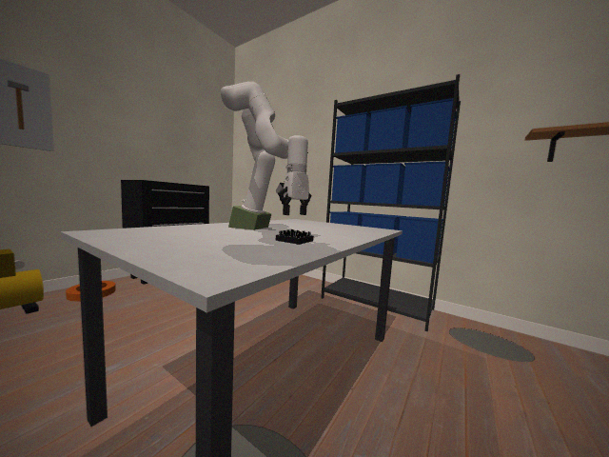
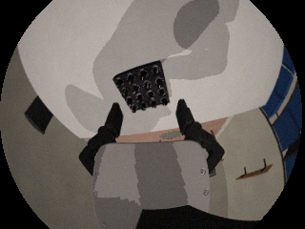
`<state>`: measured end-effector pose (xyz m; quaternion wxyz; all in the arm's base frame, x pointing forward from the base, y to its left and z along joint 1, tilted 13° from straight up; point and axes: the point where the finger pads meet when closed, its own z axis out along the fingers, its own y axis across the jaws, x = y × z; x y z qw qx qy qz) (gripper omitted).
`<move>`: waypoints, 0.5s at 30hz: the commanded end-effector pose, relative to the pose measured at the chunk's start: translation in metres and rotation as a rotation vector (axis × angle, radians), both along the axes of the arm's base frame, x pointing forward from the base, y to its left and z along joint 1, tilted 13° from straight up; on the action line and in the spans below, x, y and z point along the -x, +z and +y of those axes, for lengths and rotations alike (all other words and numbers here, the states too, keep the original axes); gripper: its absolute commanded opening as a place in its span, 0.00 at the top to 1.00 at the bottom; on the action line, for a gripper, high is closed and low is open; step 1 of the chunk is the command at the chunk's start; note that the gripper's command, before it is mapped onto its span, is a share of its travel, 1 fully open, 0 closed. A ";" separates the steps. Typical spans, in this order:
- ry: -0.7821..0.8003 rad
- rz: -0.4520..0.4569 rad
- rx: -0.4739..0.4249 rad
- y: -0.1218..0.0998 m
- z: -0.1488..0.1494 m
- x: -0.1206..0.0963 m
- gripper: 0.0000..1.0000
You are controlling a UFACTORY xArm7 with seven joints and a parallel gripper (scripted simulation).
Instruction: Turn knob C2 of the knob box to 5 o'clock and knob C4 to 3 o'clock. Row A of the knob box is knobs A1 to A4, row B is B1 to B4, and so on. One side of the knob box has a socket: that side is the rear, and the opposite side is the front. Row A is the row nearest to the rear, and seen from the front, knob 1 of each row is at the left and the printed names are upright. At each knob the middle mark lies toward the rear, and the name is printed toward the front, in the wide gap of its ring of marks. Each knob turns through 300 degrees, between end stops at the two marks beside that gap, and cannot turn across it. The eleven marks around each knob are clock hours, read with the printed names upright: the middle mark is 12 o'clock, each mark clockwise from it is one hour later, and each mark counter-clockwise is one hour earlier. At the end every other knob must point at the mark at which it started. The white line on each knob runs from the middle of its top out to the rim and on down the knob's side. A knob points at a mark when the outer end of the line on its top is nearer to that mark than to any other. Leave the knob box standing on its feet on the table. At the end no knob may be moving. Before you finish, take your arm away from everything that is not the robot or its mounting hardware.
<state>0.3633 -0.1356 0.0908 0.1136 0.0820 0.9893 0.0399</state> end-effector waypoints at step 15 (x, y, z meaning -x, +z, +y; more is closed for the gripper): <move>0.275 -0.010 0.067 -0.002 -0.002 -0.004 0.81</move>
